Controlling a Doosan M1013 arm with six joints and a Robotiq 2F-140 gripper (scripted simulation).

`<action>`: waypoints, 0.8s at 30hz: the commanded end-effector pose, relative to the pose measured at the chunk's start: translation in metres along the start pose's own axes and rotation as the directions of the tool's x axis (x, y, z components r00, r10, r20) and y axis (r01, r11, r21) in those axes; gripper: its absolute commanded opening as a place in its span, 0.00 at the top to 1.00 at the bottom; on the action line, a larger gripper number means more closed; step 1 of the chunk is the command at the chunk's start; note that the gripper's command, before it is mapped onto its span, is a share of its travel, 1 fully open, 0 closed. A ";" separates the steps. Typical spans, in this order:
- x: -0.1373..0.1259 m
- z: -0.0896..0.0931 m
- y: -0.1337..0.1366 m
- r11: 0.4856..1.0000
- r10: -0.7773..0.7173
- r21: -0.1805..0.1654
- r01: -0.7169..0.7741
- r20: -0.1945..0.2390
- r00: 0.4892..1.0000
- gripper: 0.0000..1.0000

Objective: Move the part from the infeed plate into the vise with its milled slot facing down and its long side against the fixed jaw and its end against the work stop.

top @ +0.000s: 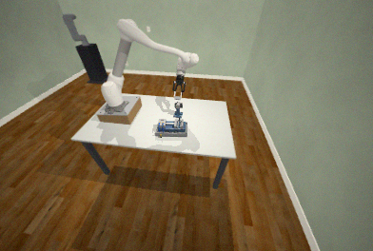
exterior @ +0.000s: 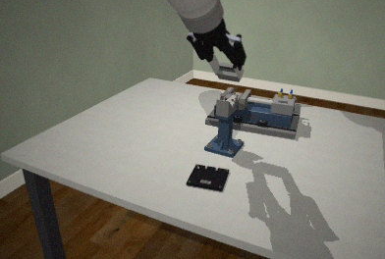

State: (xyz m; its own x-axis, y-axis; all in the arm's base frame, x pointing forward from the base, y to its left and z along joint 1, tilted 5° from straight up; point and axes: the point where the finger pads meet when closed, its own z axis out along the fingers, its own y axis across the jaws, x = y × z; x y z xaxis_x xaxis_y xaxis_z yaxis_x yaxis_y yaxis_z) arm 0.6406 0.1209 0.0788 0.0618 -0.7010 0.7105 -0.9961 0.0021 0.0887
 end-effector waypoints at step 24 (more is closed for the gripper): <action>-0.017 0.015 0.000 1.000 0.003 0.003 -0.003 -0.003 1.000 1.00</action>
State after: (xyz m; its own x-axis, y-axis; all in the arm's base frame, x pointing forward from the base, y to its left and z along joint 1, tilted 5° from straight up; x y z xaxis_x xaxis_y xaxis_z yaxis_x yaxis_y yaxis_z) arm 0.6395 0.1209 0.0608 0.0613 -0.7010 0.7105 -0.9961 0.0023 0.0883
